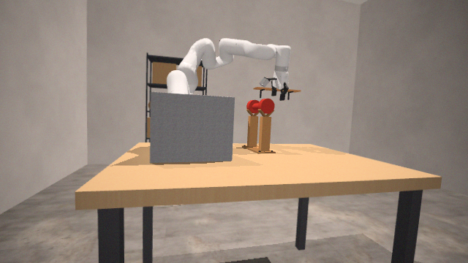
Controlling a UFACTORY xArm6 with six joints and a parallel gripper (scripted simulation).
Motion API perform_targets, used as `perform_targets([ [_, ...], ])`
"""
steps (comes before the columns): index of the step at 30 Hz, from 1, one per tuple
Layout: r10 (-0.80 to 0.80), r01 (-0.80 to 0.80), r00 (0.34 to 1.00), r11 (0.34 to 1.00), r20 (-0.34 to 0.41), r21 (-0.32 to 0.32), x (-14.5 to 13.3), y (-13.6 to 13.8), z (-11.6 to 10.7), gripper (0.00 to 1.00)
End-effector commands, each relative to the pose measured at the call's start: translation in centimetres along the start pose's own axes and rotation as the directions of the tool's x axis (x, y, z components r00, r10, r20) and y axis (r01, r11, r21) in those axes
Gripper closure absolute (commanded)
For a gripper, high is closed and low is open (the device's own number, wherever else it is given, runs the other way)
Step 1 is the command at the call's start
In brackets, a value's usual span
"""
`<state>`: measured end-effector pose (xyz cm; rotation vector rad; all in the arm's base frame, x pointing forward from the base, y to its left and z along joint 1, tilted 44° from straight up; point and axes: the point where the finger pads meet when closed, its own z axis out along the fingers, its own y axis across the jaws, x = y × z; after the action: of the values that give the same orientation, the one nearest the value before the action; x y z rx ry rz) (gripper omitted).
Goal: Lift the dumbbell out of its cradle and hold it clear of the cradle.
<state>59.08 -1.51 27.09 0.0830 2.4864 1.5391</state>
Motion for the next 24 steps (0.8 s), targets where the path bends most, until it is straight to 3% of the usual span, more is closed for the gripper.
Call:
perform_targets([
  [1, -0.227, 0.227, 0.974, 0.973, -0.017, 0.049, 1.9, -0.6, -1.2, 0.00],
  [3, -0.227, 0.227, 0.974, 0.973, -0.017, 0.049, 1.9, -0.6, -1.2, 0.00],
  [5, -0.372, 0.375, 0.927, 0.924, -0.053, 0.074, 3.3, -1.1, -2.0, 0.00],
  [10, -0.512, 0.519, 0.854, 0.850, -0.098, 0.088, 4.9, -1.6, -2.8, 0.00],
  [13, -0.637, 0.651, 0.757, 0.754, -0.148, 0.088, 6.5, -2.1, -3.6, 0.00],
  [15, -0.637, 0.651, 0.757, 0.754, -0.148, 0.088, 6.5, -2.1, -3.6, 0.00],
  [17, -0.740, 0.763, 0.642, 0.642, -0.198, 0.074, 8.1, -2.6, -4.4, 0.00],
  [18, -0.740, 0.763, 0.642, 0.642, -0.198, 0.074, 8.1, -2.6, -4.4, 0.00],
  [19, -0.783, 0.810, 0.581, 0.584, -0.222, 0.062, 8.8, -2.8, -4.8, 0.00],
  [20, -0.783, 0.810, 0.581, 0.584, -0.222, 0.062, 8.8, -2.8, -4.8, 0.00],
  [21, -0.819, 0.850, 0.520, 0.525, -0.244, 0.047, 9.6, -3.1, -5.1, 0.00],
  [22, -0.819, 0.850, 0.520, 0.525, -0.244, 0.047, 9.6, -3.1, -5.1, 0.00],
  [24, -0.873, 0.911, 0.399, 0.412, -0.281, 0.012, 11.0, -3.5, -5.7, 0.00],
])
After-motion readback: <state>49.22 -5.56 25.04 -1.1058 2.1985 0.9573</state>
